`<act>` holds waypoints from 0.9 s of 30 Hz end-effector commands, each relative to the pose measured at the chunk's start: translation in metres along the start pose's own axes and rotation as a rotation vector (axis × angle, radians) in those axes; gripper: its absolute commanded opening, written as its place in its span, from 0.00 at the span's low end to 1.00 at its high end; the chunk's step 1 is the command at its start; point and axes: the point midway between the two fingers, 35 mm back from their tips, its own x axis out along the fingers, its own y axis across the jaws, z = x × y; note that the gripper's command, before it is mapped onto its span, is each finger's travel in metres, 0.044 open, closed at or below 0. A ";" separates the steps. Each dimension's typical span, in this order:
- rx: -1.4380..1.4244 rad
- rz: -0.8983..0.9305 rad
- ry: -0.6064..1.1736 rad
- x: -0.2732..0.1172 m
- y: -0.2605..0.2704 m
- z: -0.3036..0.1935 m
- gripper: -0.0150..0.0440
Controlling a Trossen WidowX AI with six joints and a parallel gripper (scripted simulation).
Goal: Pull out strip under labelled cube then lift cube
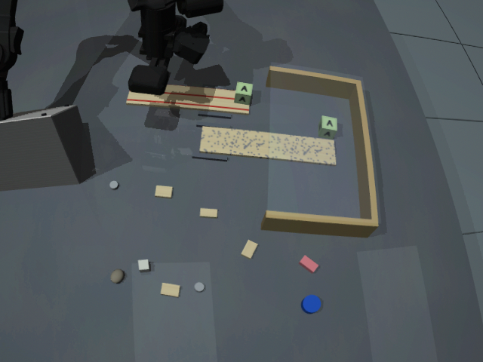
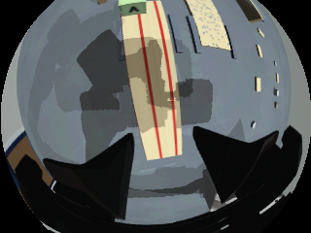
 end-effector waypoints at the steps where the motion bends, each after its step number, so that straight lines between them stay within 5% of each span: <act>1: 0.001 0.004 0.000 -0.002 0.001 0.015 0.92; 3: 0.001 0.004 0.000 -0.003 0.002 0.022 1.00; 27: -0.002 0.004 -0.003 -0.013 0.011 0.103 1.00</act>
